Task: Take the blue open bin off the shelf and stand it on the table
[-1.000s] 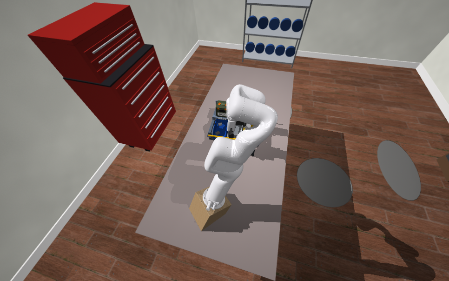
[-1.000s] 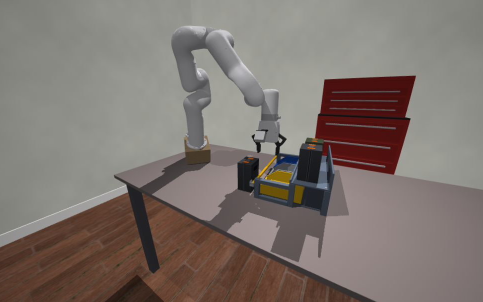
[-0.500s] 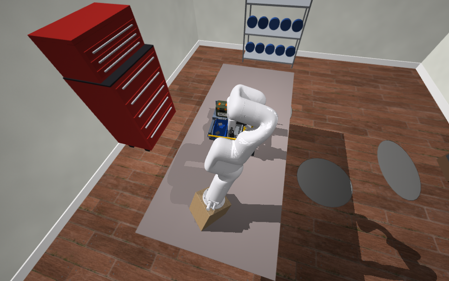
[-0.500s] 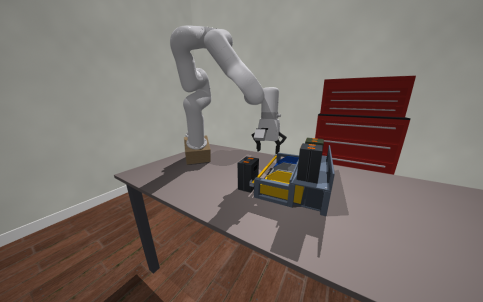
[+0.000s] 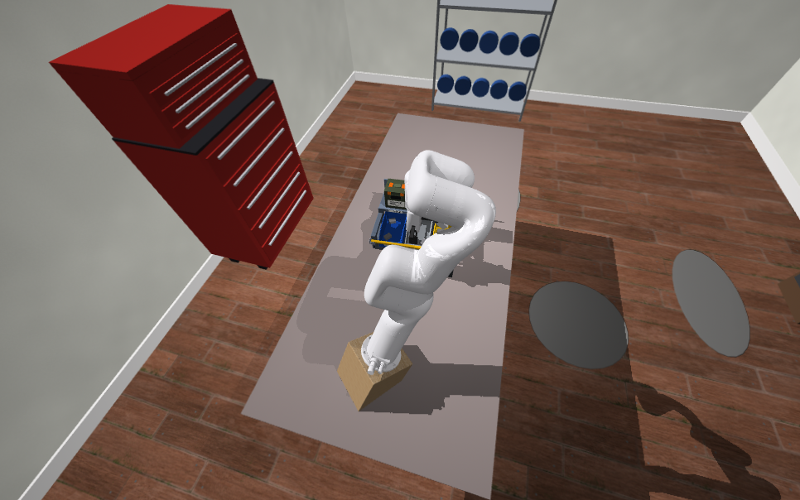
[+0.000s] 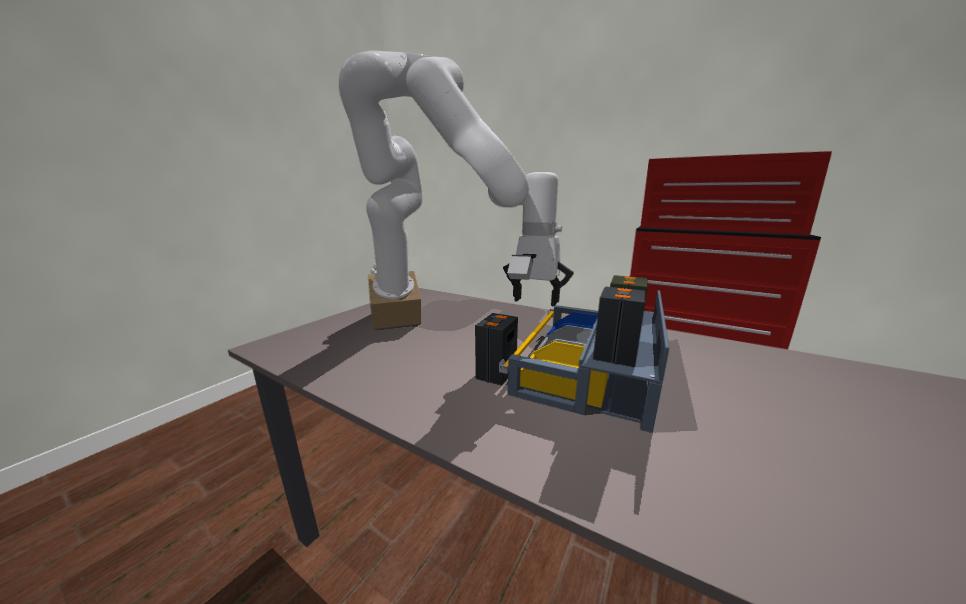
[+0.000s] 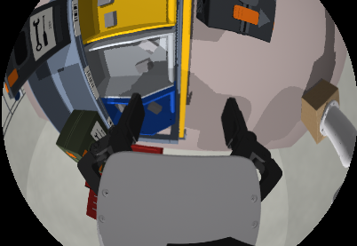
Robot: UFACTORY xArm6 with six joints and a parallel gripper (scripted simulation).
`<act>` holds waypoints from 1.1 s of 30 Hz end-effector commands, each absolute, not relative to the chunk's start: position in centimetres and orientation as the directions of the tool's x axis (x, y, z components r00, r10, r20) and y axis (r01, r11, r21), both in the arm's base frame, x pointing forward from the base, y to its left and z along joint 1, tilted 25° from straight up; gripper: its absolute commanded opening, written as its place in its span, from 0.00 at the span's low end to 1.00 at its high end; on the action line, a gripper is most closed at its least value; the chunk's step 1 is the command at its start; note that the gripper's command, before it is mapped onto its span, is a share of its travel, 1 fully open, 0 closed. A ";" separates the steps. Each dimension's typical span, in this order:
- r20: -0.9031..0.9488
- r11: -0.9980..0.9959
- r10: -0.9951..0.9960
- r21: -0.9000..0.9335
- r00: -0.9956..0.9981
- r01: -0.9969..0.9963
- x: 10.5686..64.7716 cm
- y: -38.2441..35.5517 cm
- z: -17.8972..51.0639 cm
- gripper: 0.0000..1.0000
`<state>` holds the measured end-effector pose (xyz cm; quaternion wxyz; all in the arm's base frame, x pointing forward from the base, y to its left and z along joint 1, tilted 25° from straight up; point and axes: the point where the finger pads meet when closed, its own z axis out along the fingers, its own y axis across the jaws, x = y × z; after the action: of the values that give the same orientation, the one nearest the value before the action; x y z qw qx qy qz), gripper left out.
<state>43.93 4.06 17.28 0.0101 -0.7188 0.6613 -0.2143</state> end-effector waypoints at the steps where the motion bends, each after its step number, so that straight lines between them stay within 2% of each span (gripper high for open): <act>1: 0.294 -0.126 -0.955 -0.301 0.033 -0.945 44.0 4.1 17.5 1.00; 33: 0.294 -0.126 -0.955 -0.301 0.033 -0.945 43.9 4.1 17.8 1.00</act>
<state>43.82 4.03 17.67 0.0100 -0.7188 0.6613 -0.2142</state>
